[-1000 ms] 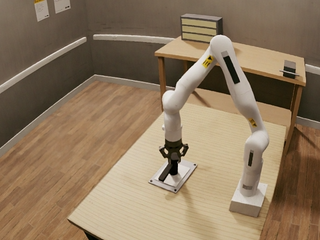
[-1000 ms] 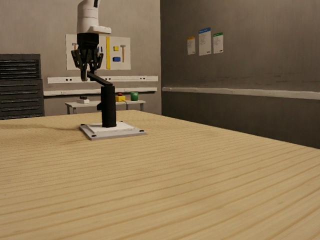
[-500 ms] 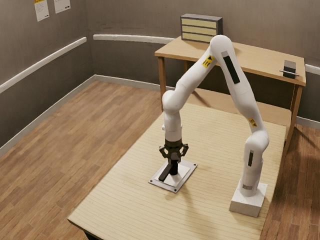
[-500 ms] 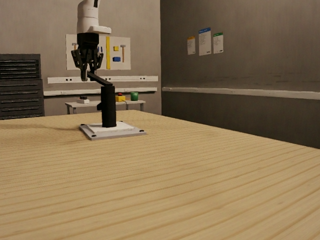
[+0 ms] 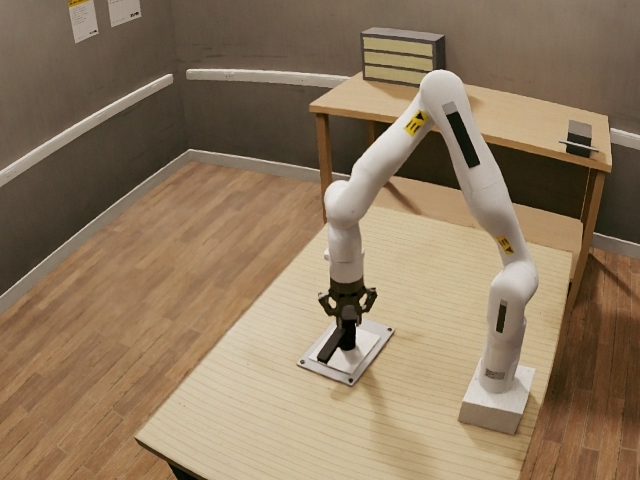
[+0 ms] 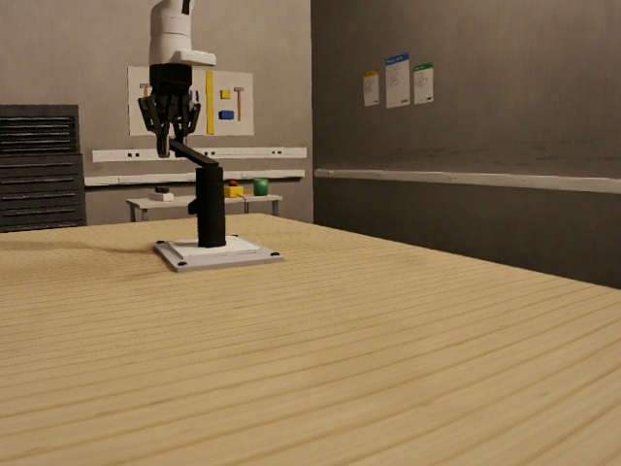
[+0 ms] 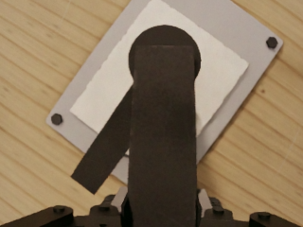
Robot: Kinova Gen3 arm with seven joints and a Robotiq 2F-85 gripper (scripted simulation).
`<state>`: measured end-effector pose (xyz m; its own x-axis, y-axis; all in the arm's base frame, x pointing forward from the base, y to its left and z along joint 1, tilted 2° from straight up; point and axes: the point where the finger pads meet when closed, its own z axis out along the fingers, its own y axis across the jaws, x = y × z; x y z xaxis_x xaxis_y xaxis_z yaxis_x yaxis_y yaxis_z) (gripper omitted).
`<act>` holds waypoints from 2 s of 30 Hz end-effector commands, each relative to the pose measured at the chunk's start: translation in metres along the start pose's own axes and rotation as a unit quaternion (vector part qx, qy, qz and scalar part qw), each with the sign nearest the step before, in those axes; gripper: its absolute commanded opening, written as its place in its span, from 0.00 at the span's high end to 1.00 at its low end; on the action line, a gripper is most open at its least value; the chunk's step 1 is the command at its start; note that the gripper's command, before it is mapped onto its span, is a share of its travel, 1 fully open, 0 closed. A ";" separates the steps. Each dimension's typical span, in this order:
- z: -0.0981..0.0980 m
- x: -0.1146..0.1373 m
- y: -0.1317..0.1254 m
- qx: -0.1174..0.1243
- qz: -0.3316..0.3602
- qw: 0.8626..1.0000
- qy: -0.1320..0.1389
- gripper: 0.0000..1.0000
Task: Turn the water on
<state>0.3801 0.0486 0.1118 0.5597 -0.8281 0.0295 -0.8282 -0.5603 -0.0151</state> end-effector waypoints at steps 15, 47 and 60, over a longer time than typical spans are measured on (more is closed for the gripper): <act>-0.004 0.003 -0.001 0.003 0.002 1.000 0.005 0.25; -0.004 0.003 -0.001 0.003 0.002 1.000 0.005 0.25; -0.004 0.003 -0.001 0.003 0.002 1.000 0.005 0.25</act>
<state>0.3821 0.0465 0.1153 0.5562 -0.8302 0.0375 -0.8302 -0.5571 -0.0192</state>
